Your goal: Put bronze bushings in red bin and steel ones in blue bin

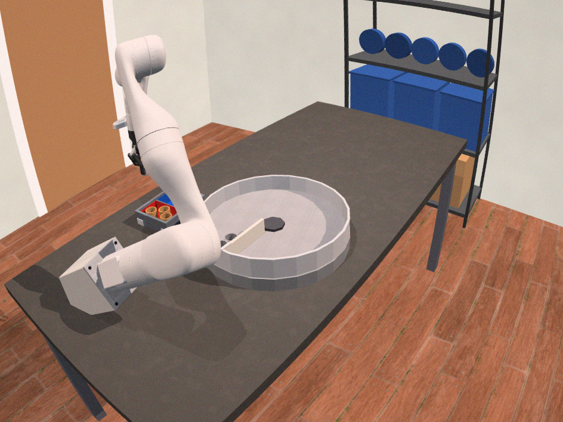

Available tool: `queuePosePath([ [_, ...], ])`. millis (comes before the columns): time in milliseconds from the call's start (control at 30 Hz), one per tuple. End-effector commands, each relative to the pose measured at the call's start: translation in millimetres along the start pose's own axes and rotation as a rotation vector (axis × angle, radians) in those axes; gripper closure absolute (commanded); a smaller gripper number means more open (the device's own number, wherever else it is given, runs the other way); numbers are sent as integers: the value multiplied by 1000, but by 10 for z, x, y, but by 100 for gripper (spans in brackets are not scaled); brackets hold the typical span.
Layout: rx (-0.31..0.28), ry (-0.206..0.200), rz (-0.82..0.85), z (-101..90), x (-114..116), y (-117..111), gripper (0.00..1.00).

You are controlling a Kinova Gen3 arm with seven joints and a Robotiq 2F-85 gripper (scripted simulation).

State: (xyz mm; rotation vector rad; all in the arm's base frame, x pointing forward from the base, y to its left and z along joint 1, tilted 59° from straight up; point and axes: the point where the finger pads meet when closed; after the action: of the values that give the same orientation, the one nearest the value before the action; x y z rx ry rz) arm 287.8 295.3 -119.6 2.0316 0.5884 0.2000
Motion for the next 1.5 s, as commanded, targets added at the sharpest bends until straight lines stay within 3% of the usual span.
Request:
queuePosePath([
  [0,0,-1,4,-2,-73,181,82],
  [100,0,-1,8,22,-190,468,82],
  [267,0,-1,8,22,-190,468,82],
  [433,0,-1,14,61,-383,947,82],
  [533,0,-1,14,61,-383,947,82],
  [667,0,-1,19,93,-538,1330,82],
  [867,0,-1,20,101,-577,1426,82],
  [1033,0,-1,26,141,-770,1905,82],
  [1133,0,-1,26,141,-770,1905,82],
  [1233,0,-1,30,164,-886,2192,82],
  [1300,0,-1,30,164,-886,2192,82],
  [1367,0,-1,33,180,-964,2384,82],
  [1467,0,-1,33,180,-964,2384,82],
])
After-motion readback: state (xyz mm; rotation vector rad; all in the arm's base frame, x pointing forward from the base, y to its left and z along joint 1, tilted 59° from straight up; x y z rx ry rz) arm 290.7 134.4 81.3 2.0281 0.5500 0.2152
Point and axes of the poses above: the point where the finger pads meet when closed, its own z axis out along the fingers, its own x axis across the jaws, y = z × x, and after that the axes turned 3 degrees about -z, right-handed
